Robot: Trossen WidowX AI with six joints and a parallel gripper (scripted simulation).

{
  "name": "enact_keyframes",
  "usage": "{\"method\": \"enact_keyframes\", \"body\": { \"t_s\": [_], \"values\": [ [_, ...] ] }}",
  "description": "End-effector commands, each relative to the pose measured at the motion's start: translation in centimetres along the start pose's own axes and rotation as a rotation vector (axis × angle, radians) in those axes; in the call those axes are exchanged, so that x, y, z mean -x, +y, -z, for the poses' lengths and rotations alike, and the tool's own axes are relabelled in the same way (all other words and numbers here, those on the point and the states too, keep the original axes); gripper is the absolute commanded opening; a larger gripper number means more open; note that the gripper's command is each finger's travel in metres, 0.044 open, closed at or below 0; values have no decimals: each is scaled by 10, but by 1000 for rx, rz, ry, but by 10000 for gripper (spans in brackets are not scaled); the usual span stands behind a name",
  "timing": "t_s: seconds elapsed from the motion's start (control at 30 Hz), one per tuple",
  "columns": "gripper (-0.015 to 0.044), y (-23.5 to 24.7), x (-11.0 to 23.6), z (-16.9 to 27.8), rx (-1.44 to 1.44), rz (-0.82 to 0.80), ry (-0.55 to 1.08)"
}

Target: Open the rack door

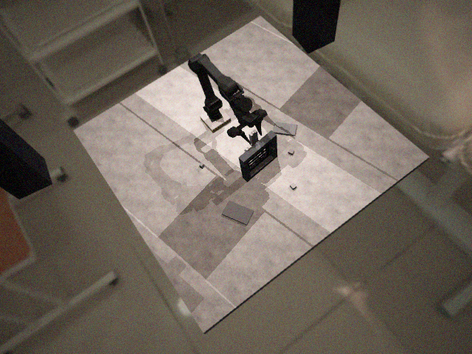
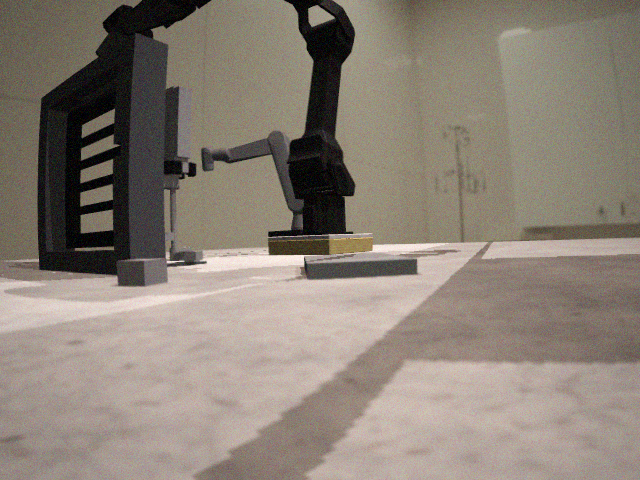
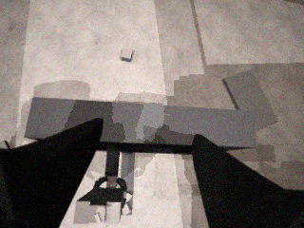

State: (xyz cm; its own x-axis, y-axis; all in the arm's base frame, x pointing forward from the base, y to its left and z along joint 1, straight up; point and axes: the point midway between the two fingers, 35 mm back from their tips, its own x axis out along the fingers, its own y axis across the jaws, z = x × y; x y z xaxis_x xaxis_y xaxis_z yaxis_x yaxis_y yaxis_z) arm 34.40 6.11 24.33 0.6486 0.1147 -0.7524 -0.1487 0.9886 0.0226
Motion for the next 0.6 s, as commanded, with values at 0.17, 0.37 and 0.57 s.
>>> {"method": "enact_keyframes", "body": {
  "t_s": [0.17, 0.37, 0.57],
  "values": [
    [297, 11, -2, 14, 21, -3, 205],
    [297, 18, 0, 25, 44, -4, 351],
    [297, 24, 5, 37, 68, -2, 497]
  ]
}}
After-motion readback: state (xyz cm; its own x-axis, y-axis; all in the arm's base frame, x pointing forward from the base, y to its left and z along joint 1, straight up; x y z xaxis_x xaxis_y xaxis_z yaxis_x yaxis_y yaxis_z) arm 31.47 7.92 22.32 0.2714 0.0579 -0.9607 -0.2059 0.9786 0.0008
